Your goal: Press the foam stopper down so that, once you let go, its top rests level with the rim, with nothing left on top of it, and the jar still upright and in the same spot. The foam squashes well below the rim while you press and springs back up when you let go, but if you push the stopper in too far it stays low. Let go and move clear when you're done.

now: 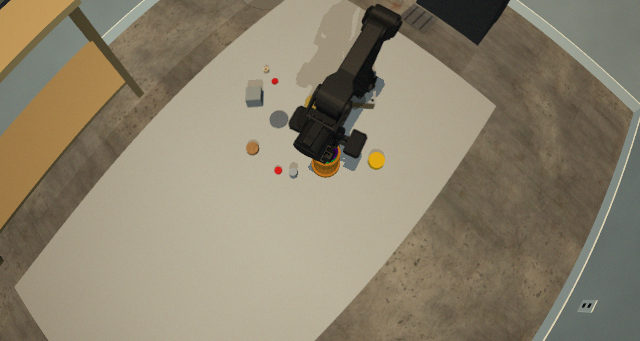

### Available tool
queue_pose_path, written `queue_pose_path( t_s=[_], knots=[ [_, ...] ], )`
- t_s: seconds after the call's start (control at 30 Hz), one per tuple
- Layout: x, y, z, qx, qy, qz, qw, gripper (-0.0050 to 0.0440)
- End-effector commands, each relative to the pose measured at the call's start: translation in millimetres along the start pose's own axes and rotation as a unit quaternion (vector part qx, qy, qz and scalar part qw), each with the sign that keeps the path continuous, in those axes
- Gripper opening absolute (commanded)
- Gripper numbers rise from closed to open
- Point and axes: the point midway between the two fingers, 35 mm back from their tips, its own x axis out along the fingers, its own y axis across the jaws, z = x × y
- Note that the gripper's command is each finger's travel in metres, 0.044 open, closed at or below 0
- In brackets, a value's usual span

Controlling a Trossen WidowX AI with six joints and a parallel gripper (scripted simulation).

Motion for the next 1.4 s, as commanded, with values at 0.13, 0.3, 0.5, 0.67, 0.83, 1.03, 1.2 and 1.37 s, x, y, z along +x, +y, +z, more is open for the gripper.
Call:
queue_pose_path(
  t_s=[0.13,0.3,0.5,0.67,0.83,1.03,1.2,1.37],
  knots=[
    [10,0,3,-0.011,-0.008,-0.002,1.000,0.0000],
    [23,0,3,-0.011,-0.008,-0.002,1.000,0.0000],
    [27,0,3,-0.011,-0.008,-0.002,1.000,0.0000],
    [35,0,4,-0.011,-0.008,-0.002,1.000,0.0000],
    [40,0,4,-0.011,-0.008,-0.002,1.000,0.0000],
    [41,0,4,-0.011,-0.008,-0.002,1.000,0.0000],
    [41,0,4,-0.011,-0.008,-0.002,1.000,0.0000],
    [41,0,4,-0.011,-0.008,-0.002,1.000,0.0000]
  ],
)
